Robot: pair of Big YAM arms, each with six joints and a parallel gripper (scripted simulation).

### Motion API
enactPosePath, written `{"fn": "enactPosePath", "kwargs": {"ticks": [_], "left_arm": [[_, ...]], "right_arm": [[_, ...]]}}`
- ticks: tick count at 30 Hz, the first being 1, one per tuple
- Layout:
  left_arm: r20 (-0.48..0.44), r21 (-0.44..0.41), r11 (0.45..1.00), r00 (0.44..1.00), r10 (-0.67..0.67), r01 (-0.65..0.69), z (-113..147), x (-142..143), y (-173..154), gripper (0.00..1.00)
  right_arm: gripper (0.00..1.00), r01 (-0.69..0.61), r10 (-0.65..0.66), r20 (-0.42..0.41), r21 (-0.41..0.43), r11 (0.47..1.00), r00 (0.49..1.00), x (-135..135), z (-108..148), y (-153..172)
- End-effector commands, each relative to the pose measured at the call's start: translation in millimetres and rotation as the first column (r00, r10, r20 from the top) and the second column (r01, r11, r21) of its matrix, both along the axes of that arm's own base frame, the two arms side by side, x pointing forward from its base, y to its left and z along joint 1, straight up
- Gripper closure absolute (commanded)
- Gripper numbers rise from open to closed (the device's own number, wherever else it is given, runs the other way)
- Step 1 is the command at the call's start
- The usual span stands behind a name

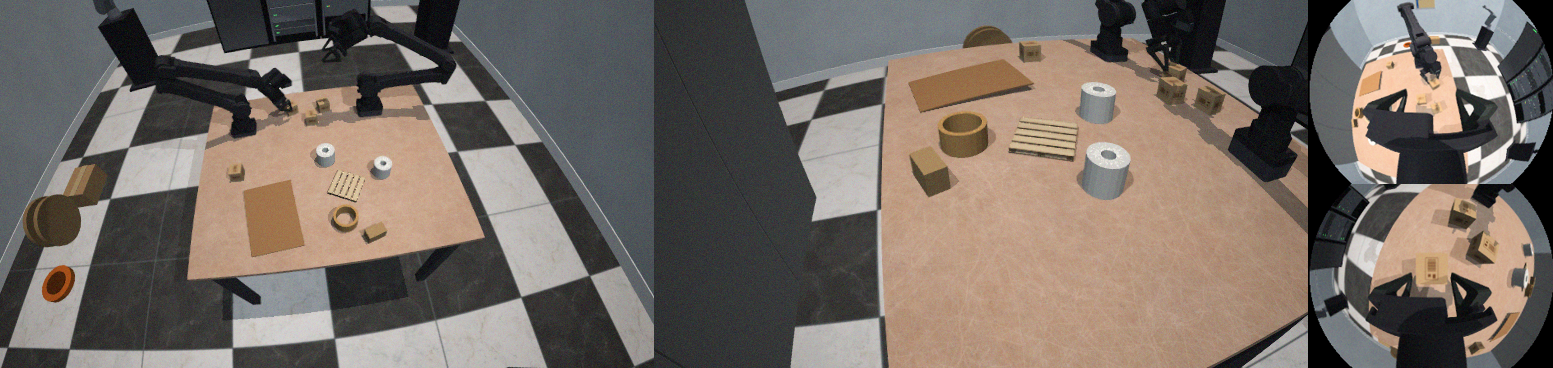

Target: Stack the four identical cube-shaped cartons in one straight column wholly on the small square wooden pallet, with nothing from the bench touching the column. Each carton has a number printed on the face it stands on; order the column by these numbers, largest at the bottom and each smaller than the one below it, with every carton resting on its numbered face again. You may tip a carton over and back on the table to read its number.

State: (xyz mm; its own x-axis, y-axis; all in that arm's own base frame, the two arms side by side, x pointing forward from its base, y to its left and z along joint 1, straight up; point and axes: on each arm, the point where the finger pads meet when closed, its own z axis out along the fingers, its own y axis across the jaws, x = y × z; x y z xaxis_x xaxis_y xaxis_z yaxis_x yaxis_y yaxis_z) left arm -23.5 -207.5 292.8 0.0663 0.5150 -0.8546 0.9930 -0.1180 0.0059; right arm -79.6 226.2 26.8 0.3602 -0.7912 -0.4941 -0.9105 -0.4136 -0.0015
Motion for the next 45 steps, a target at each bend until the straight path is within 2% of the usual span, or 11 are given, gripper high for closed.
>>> {"fn": "enactPosePath", "kwargs": {"ticks": [1, 21, 26, 27, 32, 33, 37, 38, 40, 45], "left_arm": [[-0.007, -0.007, 1.000, 1.000, 0.004, -0.004, 5.4, -0.2, -0.1, 0.00], [-0.007, -0.007, 1.000, 1.000, 0.004, -0.004, 5.4, -0.2, -0.1, 0.00], [-0.007, -0.007, 1.000, 1.000, 0.004, -0.004, 5.4, -0.2, -0.1, 0.00], [-0.007, -0.007, 1.000, 1.000, 0.004, -0.004, 5.4, -0.2, -0.1, 0.00], [-0.007, -0.007, 1.000, 1.000, 0.004, -0.004, 5.4, -0.2, -0.1, 0.00], [-0.007, -0.007, 1.000, 1.000, 0.004, -0.004, 5.4, -0.2, -0.1, 0.00], [-0.007, -0.007, 1.000, 1.000, 0.004, -0.004, 5.4, -0.2, -0.1, 0.00], [-0.007, -0.007, 1.000, 1.000, 0.004, -0.004, 5.4, -0.2, -0.1, 0.00], [-0.007, -0.007, 1.000, 1.000, 0.004, -0.004, 5.4, -0.2, -0.1, 0.00], [-0.007, -0.007, 1.000, 1.000, 0.004, -0.004, 5.4, -0.2, -0.1, 0.00]], "right_arm": [[0.21, 0.004, -0.004, -0.009, 0.008, 1.000, 1.000, -4.9, -3.3, 6.5], [0.21, 0.006, -0.006, -0.007, 0.001, 1.000, 1.000, -8.5, -27.2, 13.9], [0.21, 0.009, -0.009, -0.011, 0.012, 1.000, 1.000, -10.1, -25.9, 21.2], [0.29, 0.009, -0.009, -0.011, 0.012, 1.000, 1.000, -10.1, -25.9, 21.2], [0.34, 0.009, -0.009, -0.012, 0.014, 1.000, 1.000, -10.2, -25.4, 21.5], [0.38, 0.009, -0.009, -0.012, 0.014, 1.000, 1.000, -10.2, -25.4, 21.5], [0.38, 0.009, -0.009, -0.012, 0.014, 1.000, 1.000, -10.2, -25.4, 21.5], [0.42, 0.005, -0.005, -0.006, 0.012, 1.000, 1.000, -8.5, -25.1, 20.3], [0.42, 0.005, -0.005, -0.006, 0.012, 1.000, 1.000, -8.5, -25.1, 20.3], [0.49, 0.011, -0.011, -0.012, 0.014, 1.000, 1.000, -8.7, -24.5, 18.6]]}}
